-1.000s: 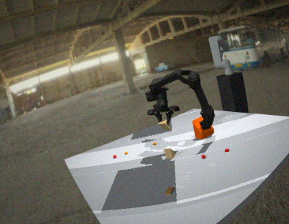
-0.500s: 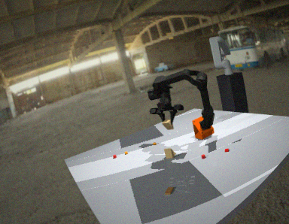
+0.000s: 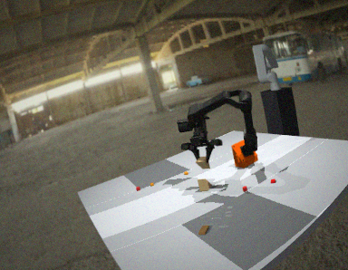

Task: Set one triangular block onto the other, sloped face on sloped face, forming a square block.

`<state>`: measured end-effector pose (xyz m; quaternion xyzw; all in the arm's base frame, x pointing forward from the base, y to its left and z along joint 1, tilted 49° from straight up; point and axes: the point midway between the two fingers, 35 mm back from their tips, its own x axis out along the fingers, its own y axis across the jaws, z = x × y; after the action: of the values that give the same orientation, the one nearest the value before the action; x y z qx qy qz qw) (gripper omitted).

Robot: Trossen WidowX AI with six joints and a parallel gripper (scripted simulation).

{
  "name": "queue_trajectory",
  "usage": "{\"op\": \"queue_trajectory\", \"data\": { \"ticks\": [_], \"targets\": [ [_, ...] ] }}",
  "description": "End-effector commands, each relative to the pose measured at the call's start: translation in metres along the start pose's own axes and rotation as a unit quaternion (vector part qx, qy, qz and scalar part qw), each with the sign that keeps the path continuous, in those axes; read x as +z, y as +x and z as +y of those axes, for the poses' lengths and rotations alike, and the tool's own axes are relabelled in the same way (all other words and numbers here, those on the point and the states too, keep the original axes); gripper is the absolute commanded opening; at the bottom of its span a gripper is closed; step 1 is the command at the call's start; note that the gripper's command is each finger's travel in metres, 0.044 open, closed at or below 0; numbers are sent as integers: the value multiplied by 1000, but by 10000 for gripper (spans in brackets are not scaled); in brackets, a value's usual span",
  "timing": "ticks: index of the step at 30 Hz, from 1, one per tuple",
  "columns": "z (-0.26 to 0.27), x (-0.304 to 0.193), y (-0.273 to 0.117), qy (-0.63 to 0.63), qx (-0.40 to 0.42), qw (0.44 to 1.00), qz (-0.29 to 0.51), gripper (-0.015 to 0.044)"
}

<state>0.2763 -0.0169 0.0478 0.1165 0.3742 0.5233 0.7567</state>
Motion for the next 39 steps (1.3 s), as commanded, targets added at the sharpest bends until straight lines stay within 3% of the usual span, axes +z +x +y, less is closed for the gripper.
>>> {"op": "queue_trajectory", "data": {
  "ticks": [1,15,39],
  "targets": [
    [4,1,19,1,4,1000,-5,0],
    [7,5,53,1,5,1000,-6,0],
    [7,6,55,3,4,1000,-8,0]
  ]
}}
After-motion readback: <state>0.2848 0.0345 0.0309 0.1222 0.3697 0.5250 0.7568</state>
